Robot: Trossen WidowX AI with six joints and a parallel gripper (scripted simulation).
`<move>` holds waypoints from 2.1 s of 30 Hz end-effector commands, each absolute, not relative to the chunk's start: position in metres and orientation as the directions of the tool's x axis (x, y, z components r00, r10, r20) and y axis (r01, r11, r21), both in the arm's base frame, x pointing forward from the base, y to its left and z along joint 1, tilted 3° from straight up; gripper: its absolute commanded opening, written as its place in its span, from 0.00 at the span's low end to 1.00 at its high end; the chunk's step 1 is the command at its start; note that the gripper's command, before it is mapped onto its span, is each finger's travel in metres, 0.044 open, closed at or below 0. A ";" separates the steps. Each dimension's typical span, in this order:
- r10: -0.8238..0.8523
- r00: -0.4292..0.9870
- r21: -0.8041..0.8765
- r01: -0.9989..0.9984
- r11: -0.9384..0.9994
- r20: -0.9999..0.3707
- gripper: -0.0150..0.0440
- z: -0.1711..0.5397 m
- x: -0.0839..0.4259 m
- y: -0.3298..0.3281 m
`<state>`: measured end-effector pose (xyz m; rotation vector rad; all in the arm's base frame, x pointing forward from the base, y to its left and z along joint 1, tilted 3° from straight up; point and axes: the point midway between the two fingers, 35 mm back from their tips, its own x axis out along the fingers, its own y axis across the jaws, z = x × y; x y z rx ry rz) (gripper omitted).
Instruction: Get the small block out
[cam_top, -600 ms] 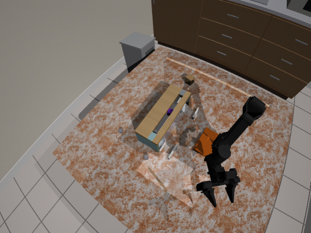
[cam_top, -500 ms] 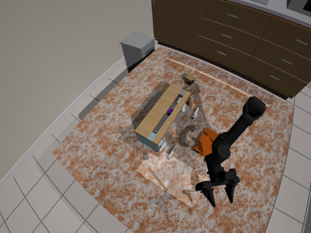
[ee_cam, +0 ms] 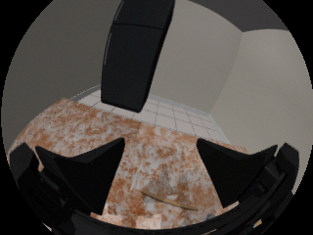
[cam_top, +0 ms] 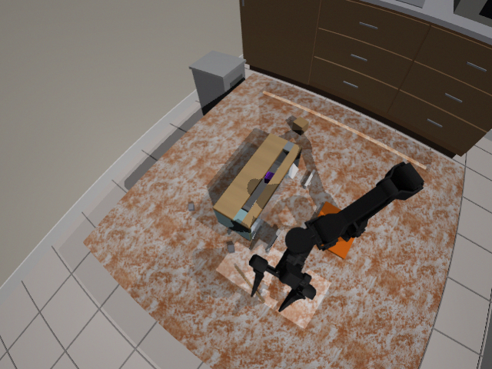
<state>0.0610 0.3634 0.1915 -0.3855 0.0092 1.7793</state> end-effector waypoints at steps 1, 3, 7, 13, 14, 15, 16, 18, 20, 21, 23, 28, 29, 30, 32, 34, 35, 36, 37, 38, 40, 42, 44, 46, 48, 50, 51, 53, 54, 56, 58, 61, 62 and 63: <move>0.917 -0.010 -0.221 -0.969 -0.107 -0.399 0.93 0.183 0.121 0.360; 0.884 0.060 -0.230 -0.972 -0.055 -0.464 0.93 0.178 0.146 0.354; 0.751 0.199 -0.270 -0.962 0.029 -0.629 0.93 0.164 0.197 0.328; 0.464 0.289 -0.314 -0.949 0.024 -0.838 0.93 0.151 0.247 0.274; 0.417 0.287 -0.313 -0.950 0.007 -0.862 0.93 0.151 0.251 0.266; 0.370 0.283 -0.309 -0.951 -0.012 -0.885 0.93 0.151 0.255 0.257; 0.325 0.277 -0.303 -0.952 -0.031 -0.904 0.93 0.151 0.259 0.249; 0.257 0.264 -0.289 -0.955 -0.063 -0.930 0.93 0.152 0.263 0.237; 0.199 0.254 -0.274 -0.958 -0.082 -0.946 0.93 0.152 0.267 0.225; 0.157 0.246 -0.262 -0.961 -0.093 -0.956 0.93 0.152 0.270 0.216; 0.046 0.216 -0.220 -0.968 -0.122 -0.975 0.93 0.153 0.277 0.190; -0.269 0.063 -0.010 -0.980 -0.196 -0.961 0.93 0.168 0.284 0.110; -0.298 0.044 0.018 -0.979 -0.202 -0.954 0.93 0.171 0.284 0.102; -0.307 0.038 0.027 -0.979 -0.204 -0.951 0.93 0.172 0.284 0.099; -0.307 0.038 0.027 -0.979 -0.204 -0.951 0.93 0.172 0.284 0.099; -0.307 0.038 0.027 -0.979 -0.204 -0.951 0.93 0.172 0.284 0.099; -0.307 0.038 0.027 -0.979 -0.204 -0.951 0.93 0.172 0.284 0.099; -0.307 0.038 0.027 -0.979 -0.204 -0.951 0.93 0.171 0.284 0.099; -0.307 0.038 0.027 -0.979 -0.204 -0.951 0.93 0.171 0.284 0.099; -0.307 0.038 0.027 -0.979 -0.204 -0.951 0.93 0.170 0.284 0.099; -0.307 0.038 0.027 -0.979 -0.204 -0.951 0.93 0.168 0.284 0.099; -0.307 0.038 0.027 -0.979 -0.204 -0.951 0.93 0.164 0.284 0.099; -0.307 0.038 0.027 -0.979 -0.204 -0.951 0.93 0.161 0.284 0.099; -0.307 0.038 0.027 -0.979 -0.204 -0.951 0.93 0.158 0.285 0.099; -0.307 0.038 0.027 -0.979 -0.204 -0.951 0.93 0.154 0.285 0.099; -0.307 0.038 0.027 -0.979 -0.204 -0.951 0.93 0.151 0.285 0.099; -0.307 0.038 0.027 -0.979 -0.204 -0.951 0.93 0.149 0.285 0.099; -0.307 0.038 0.027 -0.979 -0.204 -0.951 0.93 0.146 0.285 0.099; -0.307 0.038 0.027 -0.979 -0.204 -0.951 0.93 0.144 0.285 0.099; -0.307 0.038 0.027 -0.979 -0.204 -0.951 0.93 0.141 0.285 0.099; -0.307 0.038 0.027 -0.979 -0.204 -0.951 0.93 0.138 0.285 0.099; -0.307 0.038 0.027 -0.979 -0.204 -0.951 0.93 0.133 0.284 0.099; -0.307 0.038 0.027 -0.979 -0.204 -0.951 0.93 0.131 0.284 0.099; -0.307 0.038 0.027 -0.979 -0.204 -0.951 0.93 0.129 0.284 0.098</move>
